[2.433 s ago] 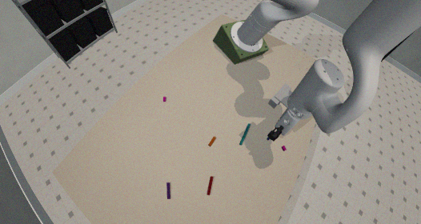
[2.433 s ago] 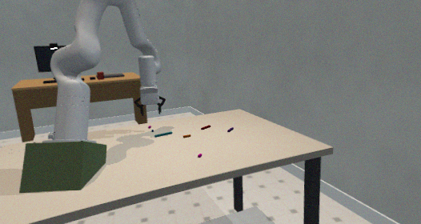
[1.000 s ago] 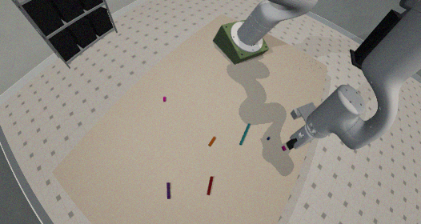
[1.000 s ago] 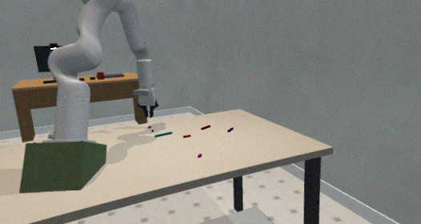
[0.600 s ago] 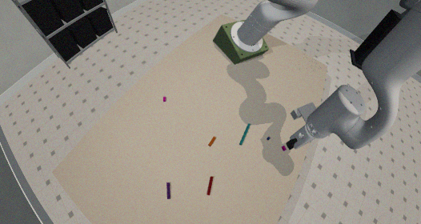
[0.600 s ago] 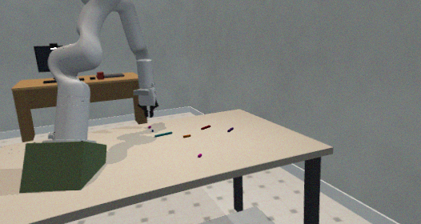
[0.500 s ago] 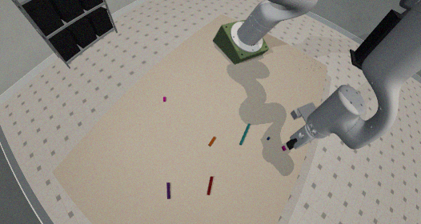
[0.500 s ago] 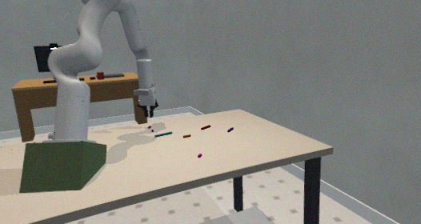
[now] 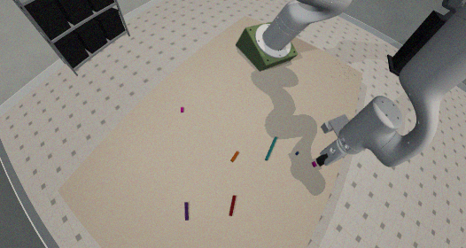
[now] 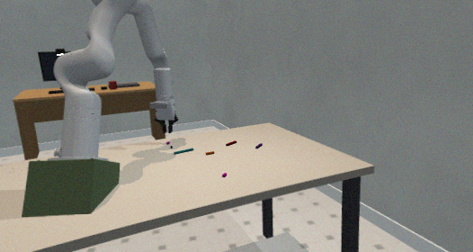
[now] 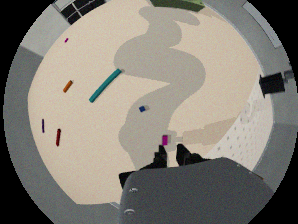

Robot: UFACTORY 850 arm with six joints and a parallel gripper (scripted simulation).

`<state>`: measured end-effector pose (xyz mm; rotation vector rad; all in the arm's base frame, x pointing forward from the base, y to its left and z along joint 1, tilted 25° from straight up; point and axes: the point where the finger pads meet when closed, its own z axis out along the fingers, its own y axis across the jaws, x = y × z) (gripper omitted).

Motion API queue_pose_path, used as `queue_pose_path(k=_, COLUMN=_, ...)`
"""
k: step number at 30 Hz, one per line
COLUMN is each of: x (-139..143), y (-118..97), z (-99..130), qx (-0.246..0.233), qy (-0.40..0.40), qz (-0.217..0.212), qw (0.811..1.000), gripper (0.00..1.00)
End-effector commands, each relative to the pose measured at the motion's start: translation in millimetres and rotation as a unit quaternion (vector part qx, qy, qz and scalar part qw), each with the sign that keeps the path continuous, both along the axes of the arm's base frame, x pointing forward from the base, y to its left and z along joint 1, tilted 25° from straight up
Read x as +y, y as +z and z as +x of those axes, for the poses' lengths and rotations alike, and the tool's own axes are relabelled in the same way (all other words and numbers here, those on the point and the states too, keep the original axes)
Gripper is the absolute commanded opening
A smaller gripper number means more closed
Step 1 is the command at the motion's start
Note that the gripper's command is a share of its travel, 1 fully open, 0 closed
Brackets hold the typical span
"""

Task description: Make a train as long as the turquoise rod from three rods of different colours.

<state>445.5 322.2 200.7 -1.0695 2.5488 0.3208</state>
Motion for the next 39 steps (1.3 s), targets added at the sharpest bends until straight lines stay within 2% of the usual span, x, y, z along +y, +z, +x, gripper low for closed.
queue_pose_path(k=1, x=2.0, y=-3.6, z=1.7, qx=-0.001, qy=0.0, qz=0.001, qw=1.0, gripper=0.24)
queue_pose_path(k=21, x=11.3, y=-27.2, z=8.3, qx=-0.001, qy=0.0, qz=0.001, qw=1.0, gripper=0.24)
queue_pose_path(k=39, x=15.9, y=-38.7, z=11.4, qx=-0.001, qy=0.0, qz=0.001, qw=1.0, gripper=0.24)
